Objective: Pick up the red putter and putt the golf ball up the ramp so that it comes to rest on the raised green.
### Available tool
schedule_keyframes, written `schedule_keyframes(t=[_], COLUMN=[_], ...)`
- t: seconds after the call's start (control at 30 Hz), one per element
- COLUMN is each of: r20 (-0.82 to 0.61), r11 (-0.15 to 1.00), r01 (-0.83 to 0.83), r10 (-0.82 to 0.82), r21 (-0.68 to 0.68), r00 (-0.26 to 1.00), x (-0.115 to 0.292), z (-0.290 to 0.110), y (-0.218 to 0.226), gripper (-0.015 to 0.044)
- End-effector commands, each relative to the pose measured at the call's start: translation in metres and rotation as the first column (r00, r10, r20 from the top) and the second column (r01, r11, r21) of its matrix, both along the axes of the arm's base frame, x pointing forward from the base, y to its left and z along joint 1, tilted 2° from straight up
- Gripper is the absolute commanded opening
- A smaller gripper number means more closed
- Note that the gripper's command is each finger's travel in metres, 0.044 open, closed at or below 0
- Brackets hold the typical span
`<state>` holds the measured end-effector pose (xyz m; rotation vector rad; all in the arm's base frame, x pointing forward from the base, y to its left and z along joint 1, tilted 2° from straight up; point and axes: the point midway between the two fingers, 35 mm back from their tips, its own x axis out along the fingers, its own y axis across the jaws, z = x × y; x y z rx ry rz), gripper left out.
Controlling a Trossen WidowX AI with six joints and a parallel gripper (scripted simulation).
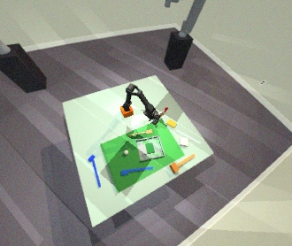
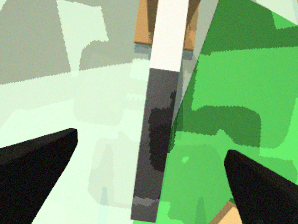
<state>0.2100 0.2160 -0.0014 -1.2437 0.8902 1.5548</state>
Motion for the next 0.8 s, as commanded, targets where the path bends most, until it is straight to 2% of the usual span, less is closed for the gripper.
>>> schedule_keyframes(t=[0.0,0.57,0.77], r20=[-0.002,-0.002,0.002], r11=[1.0,1.0,1.0], r01=[-0.003,-0.003,0.0], r10=[0.003,0.003,0.0], r21=[0.003,0.003,0.001], r00=[1.0,1.0,1.0], x=[0.0,0.0,0.001], z=[-0.005,-0.026,-0.022], y=[0.0,-0.001,0.0], gripper=[0.044,0.044,0.0282])
